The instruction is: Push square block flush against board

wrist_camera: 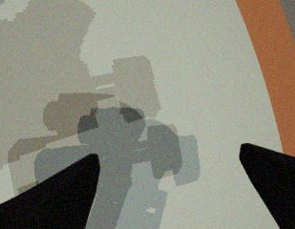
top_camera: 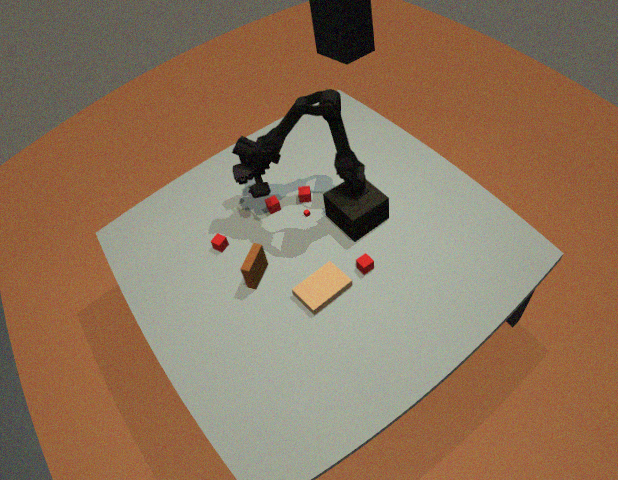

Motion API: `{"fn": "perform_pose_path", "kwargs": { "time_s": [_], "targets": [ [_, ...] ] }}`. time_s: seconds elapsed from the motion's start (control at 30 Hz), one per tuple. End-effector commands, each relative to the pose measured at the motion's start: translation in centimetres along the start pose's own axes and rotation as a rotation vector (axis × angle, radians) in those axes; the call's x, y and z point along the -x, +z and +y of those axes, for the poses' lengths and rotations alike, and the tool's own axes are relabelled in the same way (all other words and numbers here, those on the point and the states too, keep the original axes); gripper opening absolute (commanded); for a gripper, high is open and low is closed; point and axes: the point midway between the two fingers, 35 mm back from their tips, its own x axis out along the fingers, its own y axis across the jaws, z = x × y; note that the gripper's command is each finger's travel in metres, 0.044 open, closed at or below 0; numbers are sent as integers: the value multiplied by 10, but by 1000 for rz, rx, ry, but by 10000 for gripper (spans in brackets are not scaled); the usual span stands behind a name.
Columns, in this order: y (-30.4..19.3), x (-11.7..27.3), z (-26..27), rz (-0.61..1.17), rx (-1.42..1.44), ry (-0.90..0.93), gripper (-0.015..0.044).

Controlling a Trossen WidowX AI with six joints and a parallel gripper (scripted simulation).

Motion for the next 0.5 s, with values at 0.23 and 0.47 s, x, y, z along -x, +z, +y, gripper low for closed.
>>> {"fn": "perform_pose_path", "kwargs": {
  "time_s": [0.23, 0.47],
  "targets": [
    [38, 1, 23, 13, -115, 98, 190],
    [90, 14, 70, 83, -263, 232, 6]
  ]
}}
